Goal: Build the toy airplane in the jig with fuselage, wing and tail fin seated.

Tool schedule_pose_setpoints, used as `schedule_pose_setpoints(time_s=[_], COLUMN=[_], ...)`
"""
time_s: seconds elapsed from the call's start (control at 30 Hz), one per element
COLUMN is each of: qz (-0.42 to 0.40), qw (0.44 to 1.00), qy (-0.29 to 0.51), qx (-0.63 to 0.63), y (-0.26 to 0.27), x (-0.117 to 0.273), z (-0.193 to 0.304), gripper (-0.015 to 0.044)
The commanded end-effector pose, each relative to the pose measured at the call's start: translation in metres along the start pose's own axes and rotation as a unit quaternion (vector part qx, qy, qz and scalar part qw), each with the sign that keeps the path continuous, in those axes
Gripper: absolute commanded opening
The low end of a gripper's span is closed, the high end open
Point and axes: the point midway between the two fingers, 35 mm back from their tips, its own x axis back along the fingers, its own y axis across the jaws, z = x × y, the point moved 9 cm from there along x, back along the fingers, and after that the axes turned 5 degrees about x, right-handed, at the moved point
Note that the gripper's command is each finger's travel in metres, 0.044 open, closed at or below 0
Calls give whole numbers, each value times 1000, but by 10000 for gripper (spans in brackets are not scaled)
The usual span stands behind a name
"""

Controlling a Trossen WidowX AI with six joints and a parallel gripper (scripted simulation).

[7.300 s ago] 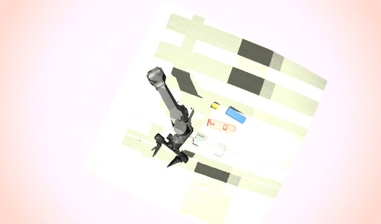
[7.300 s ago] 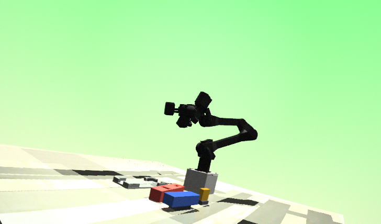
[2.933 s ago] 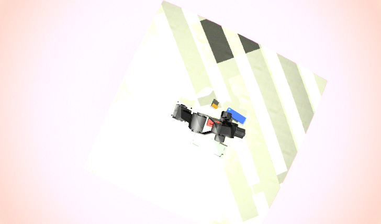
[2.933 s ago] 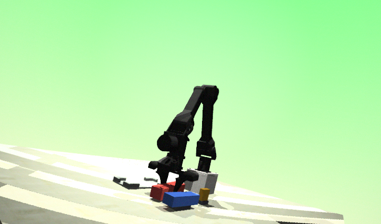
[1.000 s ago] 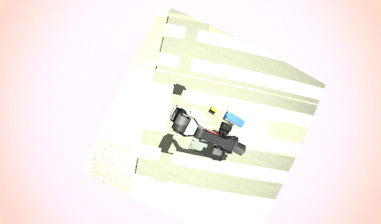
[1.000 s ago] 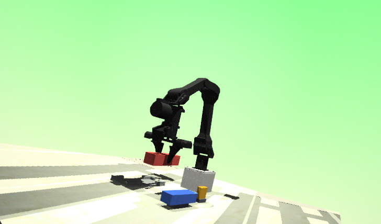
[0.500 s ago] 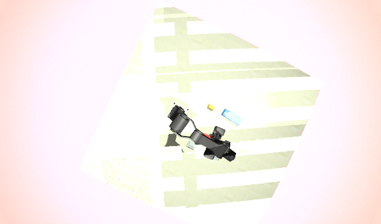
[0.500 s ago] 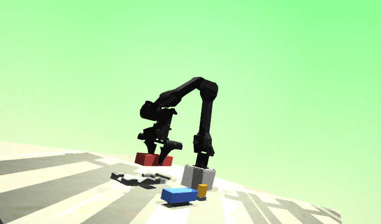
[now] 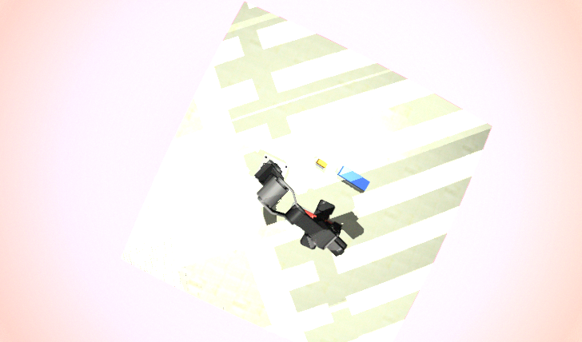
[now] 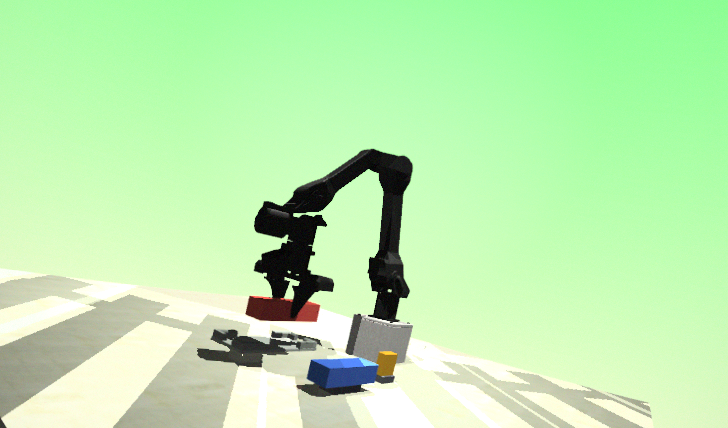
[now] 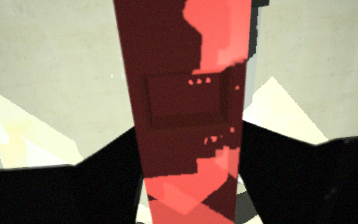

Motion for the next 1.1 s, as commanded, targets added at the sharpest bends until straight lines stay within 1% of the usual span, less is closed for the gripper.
schedule_pose_setpoints(time_s=[0.0, 0.07, 0.3, 0.33, 0.73, 1.07], qz=[3, 3, 3, 3, 3, 3], qw=[1000, 1000, 1000, 1000, 1000, 1000], qy=[-1, -1, -1, -1, -1, -1], qx=[-5, -6, -6, -6, -6, -6], y=[-9, -11, -11, -11, -11, -12], x=[-4, -5, -5, -5, -6, -21], z=[5, 6, 6, 6, 6, 5], gripper=[0, 0, 184, 197, 197, 197])
